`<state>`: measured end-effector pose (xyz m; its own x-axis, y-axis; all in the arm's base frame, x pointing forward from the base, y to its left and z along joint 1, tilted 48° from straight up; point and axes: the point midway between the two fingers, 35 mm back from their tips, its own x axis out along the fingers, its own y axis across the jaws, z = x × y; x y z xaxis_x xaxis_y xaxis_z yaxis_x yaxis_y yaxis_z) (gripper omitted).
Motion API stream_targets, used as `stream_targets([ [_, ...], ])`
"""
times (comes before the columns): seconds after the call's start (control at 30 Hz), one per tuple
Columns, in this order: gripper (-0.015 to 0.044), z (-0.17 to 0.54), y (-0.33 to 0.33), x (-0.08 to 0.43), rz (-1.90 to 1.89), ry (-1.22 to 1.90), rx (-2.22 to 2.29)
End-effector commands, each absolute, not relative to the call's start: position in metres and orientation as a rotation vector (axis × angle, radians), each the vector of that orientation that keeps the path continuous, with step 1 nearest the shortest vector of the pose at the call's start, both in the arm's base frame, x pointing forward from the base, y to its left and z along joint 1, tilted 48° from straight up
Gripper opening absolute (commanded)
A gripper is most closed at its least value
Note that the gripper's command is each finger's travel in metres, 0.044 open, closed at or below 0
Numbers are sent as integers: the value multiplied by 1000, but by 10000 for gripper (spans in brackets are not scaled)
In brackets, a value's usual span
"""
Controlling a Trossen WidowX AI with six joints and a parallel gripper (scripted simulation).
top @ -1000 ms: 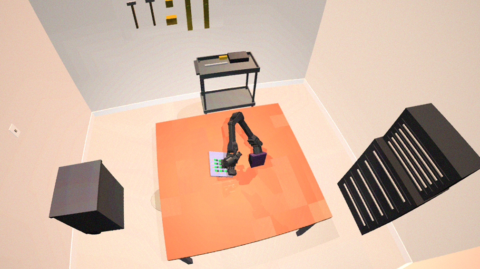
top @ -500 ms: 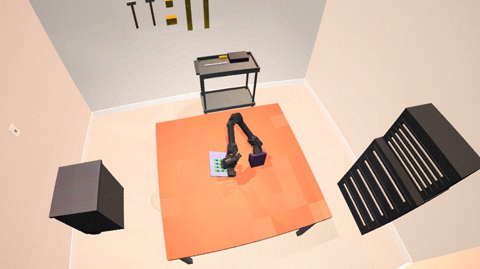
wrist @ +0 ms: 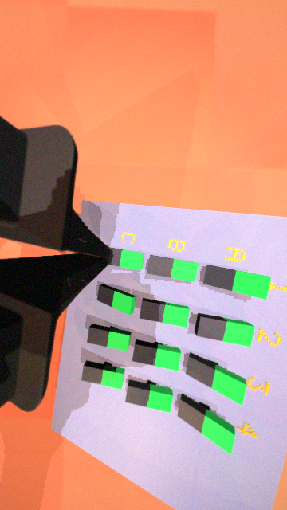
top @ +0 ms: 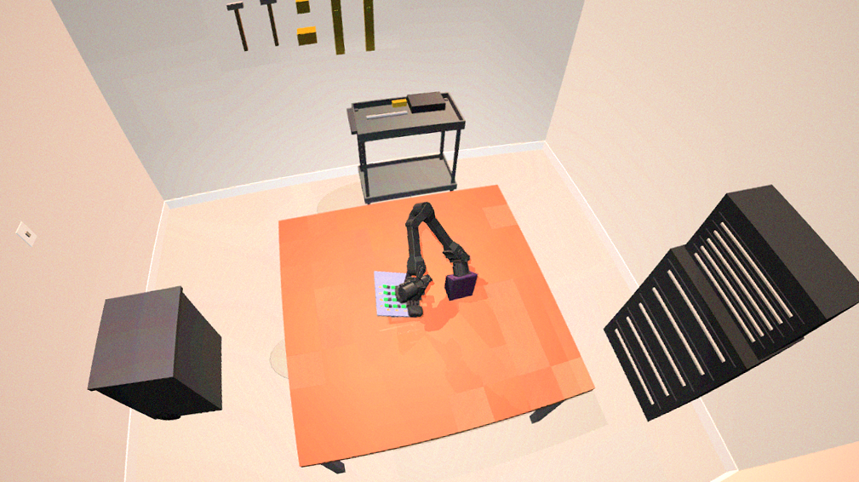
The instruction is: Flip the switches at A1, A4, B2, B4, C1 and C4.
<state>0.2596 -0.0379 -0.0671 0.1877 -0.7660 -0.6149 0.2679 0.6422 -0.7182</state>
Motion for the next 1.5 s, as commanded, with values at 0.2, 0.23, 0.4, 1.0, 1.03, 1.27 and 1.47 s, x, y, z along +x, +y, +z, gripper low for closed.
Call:
stream_targets([
  [0.2,0,-67,-39,260,-773,1168,-524],
  [0.23,0,-68,-39,260,-773,1168,-524],
  [0.4,0,-68,-40,260,-773,1168,-524],
  [1.0,0,-69,-42,260,-773,1168,-524],
  [1.03,0,-70,-42,260,-773,1168,-524],
  [1.27,0,-70,-42,260,-773,1168,-524],
  [1.47,0,-71,-43,260,-773,1168,-524],
])
